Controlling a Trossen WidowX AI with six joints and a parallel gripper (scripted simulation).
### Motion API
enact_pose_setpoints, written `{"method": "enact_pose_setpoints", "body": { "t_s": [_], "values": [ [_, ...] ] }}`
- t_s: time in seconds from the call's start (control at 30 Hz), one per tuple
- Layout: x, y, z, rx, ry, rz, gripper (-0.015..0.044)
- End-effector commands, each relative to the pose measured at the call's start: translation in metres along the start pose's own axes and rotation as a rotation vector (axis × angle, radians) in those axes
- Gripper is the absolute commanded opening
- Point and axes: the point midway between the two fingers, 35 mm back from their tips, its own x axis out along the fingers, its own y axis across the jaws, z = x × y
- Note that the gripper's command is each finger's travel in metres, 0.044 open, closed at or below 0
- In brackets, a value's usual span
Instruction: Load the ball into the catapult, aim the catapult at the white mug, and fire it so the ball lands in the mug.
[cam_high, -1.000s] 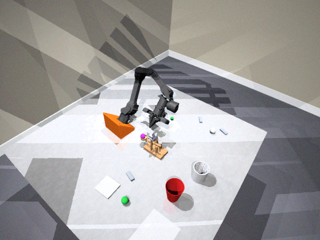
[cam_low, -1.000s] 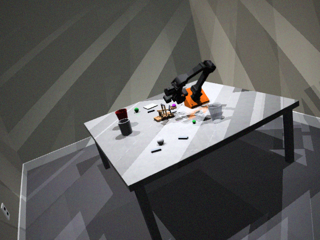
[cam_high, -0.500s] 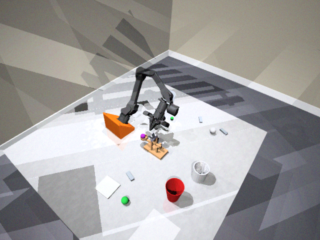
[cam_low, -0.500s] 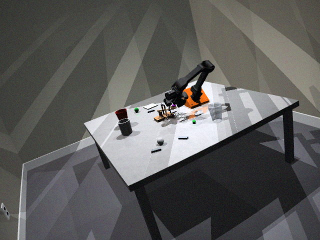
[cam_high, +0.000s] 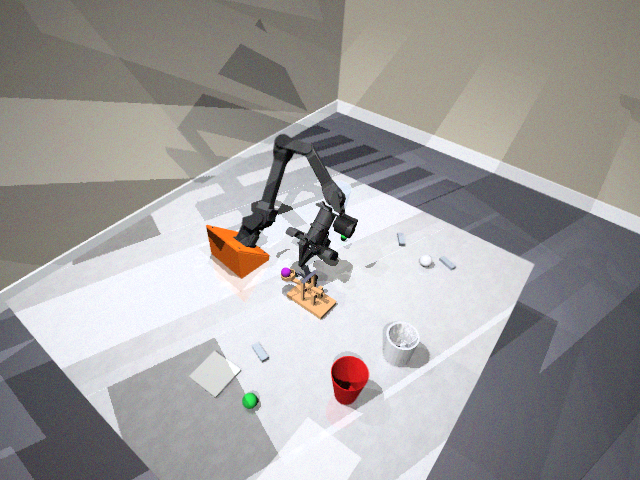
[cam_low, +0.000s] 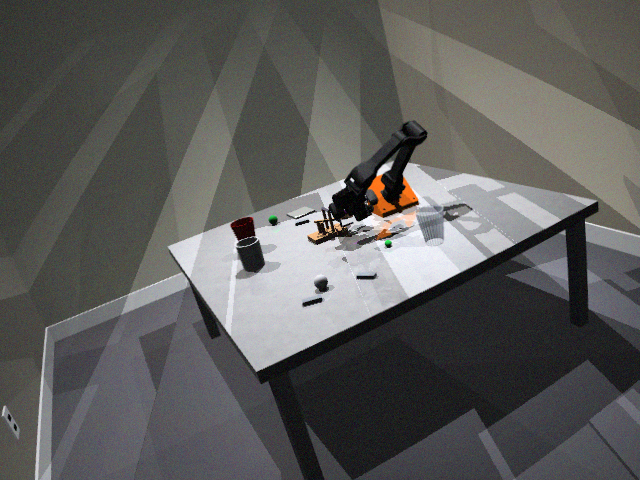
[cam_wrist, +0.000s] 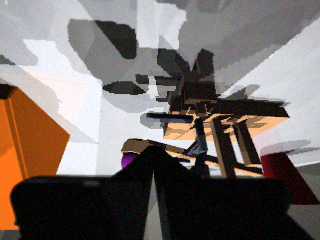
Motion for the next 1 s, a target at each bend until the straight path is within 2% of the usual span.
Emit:
{"method": "enact_pose_setpoints", "body": {
  "t_s": [0.0, 0.8, 0.87, 0.97],
  "values": [
    [0.008, 0.003, 0.005, 0.000, 0.005, 0.009, 0.0000],
    [0.039, 0.009, 0.036, 0.000, 0.003, 0.009, 0.0000],
    [0.030, 0.006, 0.034, 0.000, 0.003, 0.008, 0.0000],
    [-0.012, -0.003, 0.021, 0.000, 0.002, 0.002, 0.0000]
  ]
}}
